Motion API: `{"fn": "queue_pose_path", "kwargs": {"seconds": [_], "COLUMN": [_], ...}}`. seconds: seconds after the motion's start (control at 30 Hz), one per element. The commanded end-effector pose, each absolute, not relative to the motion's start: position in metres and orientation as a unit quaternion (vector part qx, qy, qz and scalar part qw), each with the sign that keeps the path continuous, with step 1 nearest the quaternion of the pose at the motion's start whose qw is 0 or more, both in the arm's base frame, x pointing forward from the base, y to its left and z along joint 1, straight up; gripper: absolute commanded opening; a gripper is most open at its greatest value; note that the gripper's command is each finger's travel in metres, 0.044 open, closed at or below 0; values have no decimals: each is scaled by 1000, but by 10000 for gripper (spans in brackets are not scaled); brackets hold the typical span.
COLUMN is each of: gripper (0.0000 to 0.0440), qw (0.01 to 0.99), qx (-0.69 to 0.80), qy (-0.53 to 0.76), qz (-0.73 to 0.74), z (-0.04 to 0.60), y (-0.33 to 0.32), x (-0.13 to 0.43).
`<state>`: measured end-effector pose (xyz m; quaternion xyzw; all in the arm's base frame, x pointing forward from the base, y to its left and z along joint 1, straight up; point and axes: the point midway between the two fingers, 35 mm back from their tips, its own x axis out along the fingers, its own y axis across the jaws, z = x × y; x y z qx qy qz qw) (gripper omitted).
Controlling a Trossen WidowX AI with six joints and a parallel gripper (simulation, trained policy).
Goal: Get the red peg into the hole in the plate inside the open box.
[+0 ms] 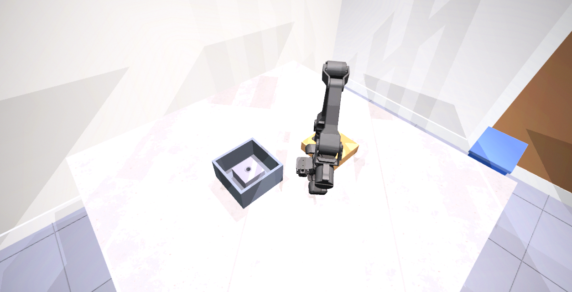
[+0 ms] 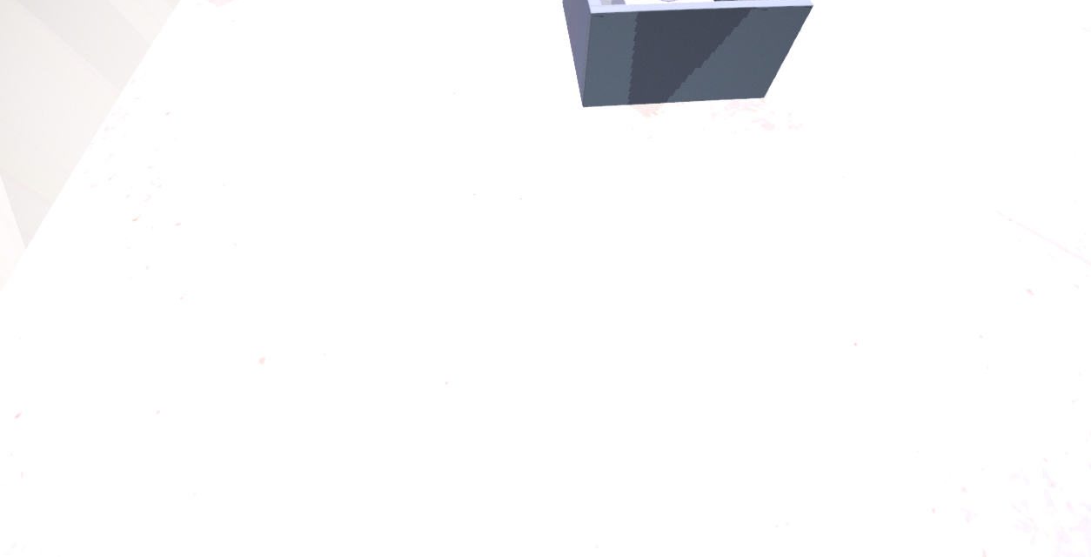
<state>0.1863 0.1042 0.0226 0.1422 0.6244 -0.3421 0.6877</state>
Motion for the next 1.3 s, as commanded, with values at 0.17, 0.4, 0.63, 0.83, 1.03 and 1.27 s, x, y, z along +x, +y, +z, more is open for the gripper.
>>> {"fn": "queue_pose_path", "kwargs": {"seconds": [0.17, 0.4, 0.63, 0.83, 1.03, 1.27], "gripper": [0, 0, 0, 0, 0, 0], "qw": [713, 723, 725, 722, 719, 717], "qx": [149, 173, 204, 228, 245, 257], "qy": [592, 561, 528, 504, 486, 474], "qz": [-344, -364, -393, -415, -432, -442], "z": [72, 104, 119, 127, 129, 124], "y": [94, 80, 57, 35, 10, -20], "x": [208, 227, 247, 266, 284, 304]}}
